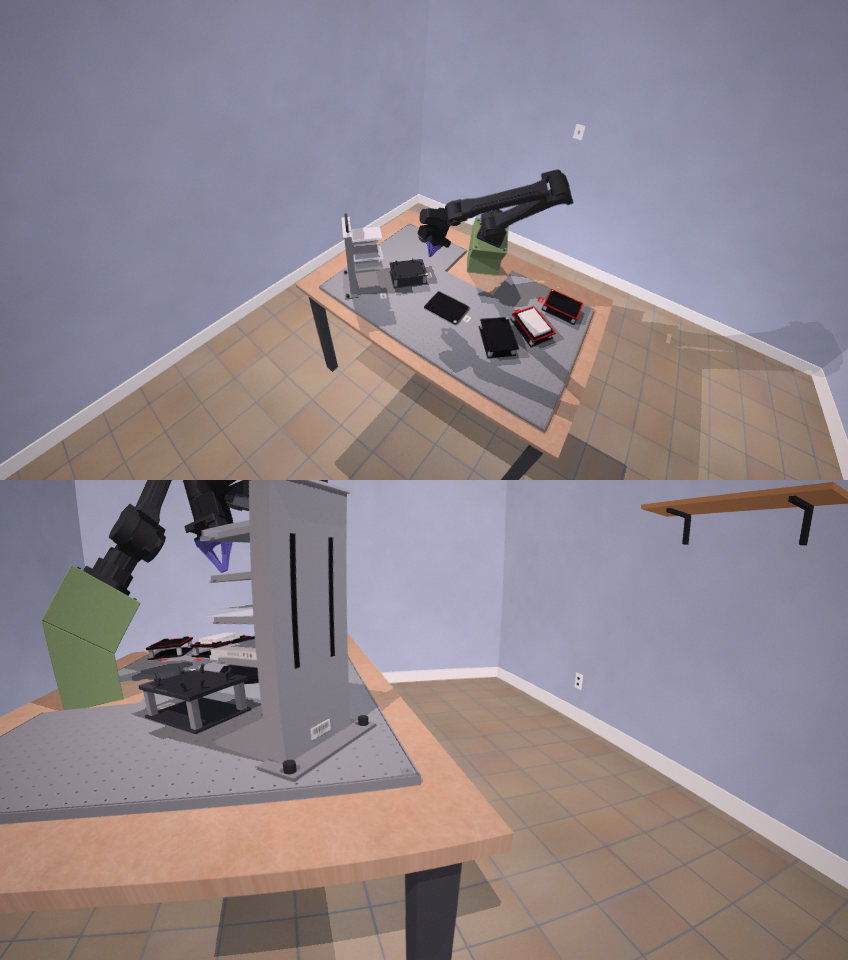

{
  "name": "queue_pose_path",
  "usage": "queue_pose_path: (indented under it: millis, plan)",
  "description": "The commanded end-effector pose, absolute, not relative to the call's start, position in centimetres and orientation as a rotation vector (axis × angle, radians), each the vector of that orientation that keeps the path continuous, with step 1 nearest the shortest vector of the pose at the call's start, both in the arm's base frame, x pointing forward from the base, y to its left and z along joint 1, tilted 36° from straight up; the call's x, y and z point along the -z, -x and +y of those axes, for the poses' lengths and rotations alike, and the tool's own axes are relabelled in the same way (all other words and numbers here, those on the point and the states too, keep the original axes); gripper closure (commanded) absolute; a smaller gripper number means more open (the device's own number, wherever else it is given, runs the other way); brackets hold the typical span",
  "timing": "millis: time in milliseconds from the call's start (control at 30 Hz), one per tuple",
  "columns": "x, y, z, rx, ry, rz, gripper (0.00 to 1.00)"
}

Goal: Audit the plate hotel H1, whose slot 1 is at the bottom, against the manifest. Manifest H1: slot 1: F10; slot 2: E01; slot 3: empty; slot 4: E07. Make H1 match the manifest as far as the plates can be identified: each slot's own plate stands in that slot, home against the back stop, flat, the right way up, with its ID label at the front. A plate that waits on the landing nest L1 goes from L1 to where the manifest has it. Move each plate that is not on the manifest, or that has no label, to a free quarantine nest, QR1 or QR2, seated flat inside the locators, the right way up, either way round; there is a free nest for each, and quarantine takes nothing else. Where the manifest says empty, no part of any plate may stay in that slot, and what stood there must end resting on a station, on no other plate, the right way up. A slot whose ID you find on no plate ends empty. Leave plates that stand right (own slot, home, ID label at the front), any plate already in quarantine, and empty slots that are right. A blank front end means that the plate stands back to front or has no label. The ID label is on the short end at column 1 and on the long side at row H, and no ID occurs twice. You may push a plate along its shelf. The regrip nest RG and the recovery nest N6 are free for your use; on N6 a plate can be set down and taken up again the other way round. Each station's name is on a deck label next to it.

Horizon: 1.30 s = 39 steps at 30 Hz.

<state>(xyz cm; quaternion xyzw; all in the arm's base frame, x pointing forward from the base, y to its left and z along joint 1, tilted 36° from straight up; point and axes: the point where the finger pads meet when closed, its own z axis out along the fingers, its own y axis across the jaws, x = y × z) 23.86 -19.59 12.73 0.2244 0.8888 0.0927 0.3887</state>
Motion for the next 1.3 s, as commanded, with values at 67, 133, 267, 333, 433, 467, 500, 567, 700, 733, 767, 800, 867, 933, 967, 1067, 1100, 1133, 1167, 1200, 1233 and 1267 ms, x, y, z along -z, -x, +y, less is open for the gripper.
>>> queue_pose_path:
  millis: [67,133,267,333,433,467,500,567,700,733,767,800,867,933,967,1067,1100,1133,1167,1200,1233,1267]
  plan:
    - [-13.47,-24.15,-20.12,-0.203,-0.643,2.174,1.0]
    - [-13.47,-24.19,-20.08,-0.196,-0.669,2.148,1.0]
    - [-13.5,-24.19,-20.08,-0.183,-0.723,2.093,1.0]
    - [-13.5,-24.19,-20.08,-0.183,-0.723,2.093,1.0]
    - [-13.52,-24.19,-20.08,-0.173,-0.763,2.05,1.0]
    - [-13.53,-24.19,-20.08,-0.169,-0.776,2.036,1.0]
    - [-13.54,-24.18,-20.08,-0.166,-0.789,2.021,1.0]
    - [-13.55,-24.18,-20.07,-0.16,-0.814,1.992,1.0]
    - [-13.59,-24.18,-20.07,-0.147,-0.864,1.934,1.0]
    - [-13.6,-24.18,-20.06,-0.143,-0.877,1.919,1.0]
    - [-13.6,-24.18,-20.06,-0.14,-0.889,1.904,1.0]
    - [-13.61,-24.18,-20.06,-0.137,-0.901,1.889,1.0]
    - [-13.62,-24.17,-20.05,-0.134,-0.913,1.874,1.0]
    - [-13.63,-24.18,-20.05,-0.131,-0.925,1.859,1.0]
    - [-13.64,-24.17,-20.05,-0.128,-0.937,1.844,1.0]
    - [-13.66,-24.17,-20.04,-0.118,-0.972,1.798,1.0]
    - [-13.67,-24.17,-20.03,-0.115,-0.984,1.782,1.0]
    - [-13.67,-24.17,-20.03,-0.112,-0.996,1.767,1.0]
    - [-13.68,-24.17,-20.02,-0.109,-1.007,1.752,1.0]
    - [-13.69,-24.16,-20.02,-0.106,-1.018,1.736,1.0]
    - [-13.69,-24.16,-20.01,-0.103,-1.03,1.72,1.0]
    - [-13.7,-24.16,-20.01,-0.101,-1.041,1.705,1.0]
